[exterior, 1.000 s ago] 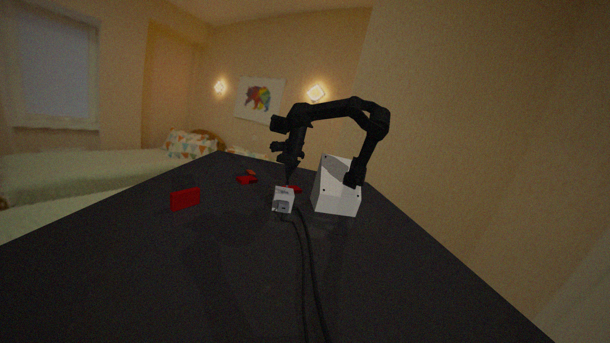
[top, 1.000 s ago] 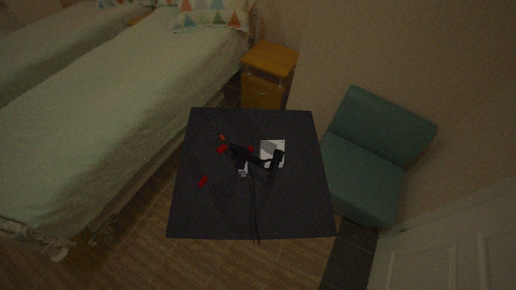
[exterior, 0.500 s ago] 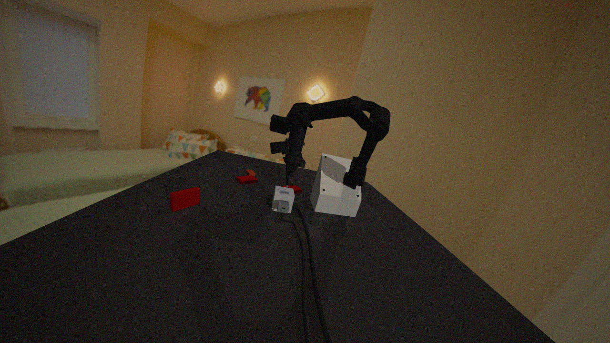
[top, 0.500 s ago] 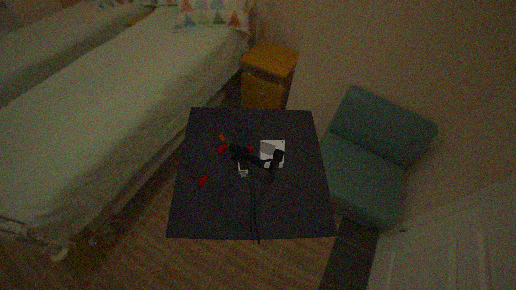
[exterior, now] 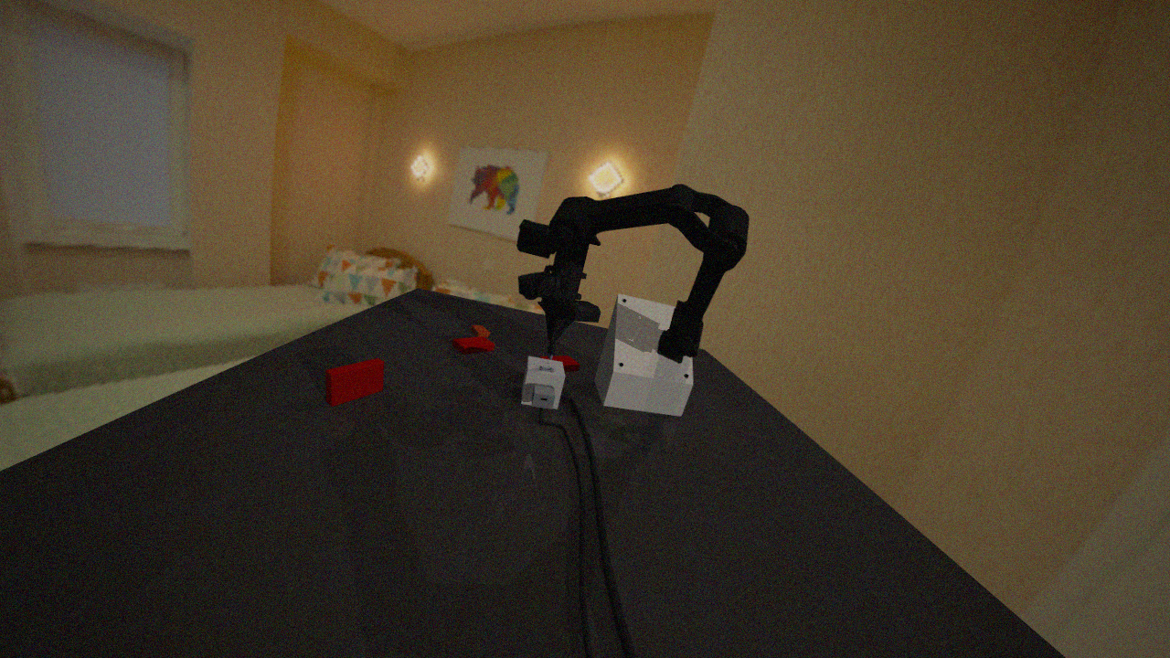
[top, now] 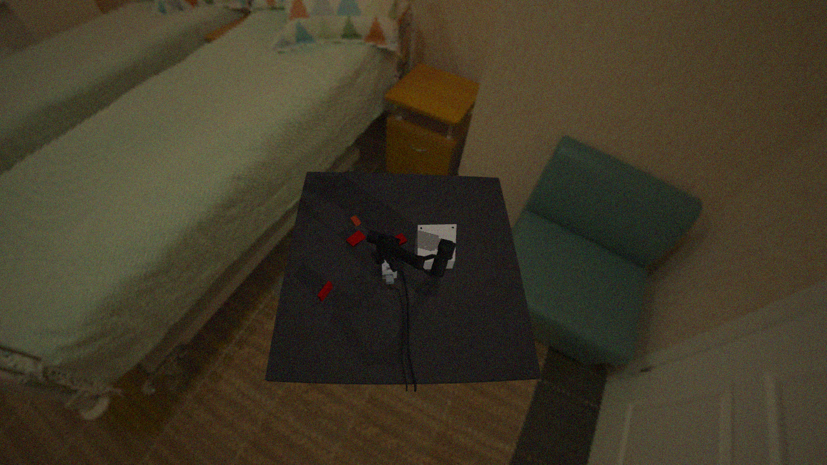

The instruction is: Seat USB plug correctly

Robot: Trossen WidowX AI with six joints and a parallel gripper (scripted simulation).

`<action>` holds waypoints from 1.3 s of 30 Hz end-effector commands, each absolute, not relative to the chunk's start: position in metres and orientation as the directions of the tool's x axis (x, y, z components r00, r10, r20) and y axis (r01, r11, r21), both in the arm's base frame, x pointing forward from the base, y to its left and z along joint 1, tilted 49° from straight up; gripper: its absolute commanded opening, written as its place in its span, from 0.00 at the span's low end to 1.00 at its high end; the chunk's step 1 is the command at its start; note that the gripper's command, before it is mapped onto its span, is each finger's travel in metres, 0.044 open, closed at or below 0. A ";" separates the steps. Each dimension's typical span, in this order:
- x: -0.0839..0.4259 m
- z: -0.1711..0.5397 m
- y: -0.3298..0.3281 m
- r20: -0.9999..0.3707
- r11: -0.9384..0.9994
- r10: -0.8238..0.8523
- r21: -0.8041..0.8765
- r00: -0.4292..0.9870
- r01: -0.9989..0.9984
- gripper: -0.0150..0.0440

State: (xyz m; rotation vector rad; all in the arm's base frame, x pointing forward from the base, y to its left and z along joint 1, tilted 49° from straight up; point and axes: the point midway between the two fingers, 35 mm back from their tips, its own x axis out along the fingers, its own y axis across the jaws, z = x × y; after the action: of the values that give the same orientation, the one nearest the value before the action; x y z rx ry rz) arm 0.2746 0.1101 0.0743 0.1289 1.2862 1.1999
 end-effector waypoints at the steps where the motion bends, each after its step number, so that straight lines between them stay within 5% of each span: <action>1: 0.274 0.074 0.110 -0.656 0.390 0.731 0.627 -0.187 -0.675 0.25; 21: 0.274 0.074 0.110 -0.656 0.058 0.731 0.333 -0.187 -0.941 0.25; 39: 0.274 0.074 0.110 -0.656 -0.257 0.731 -0.011 -0.187 -0.966 0.25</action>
State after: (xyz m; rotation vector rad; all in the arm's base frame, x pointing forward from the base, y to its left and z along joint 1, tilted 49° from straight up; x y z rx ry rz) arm 0.2745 0.1101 0.0743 -0.6108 0.5473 1.7127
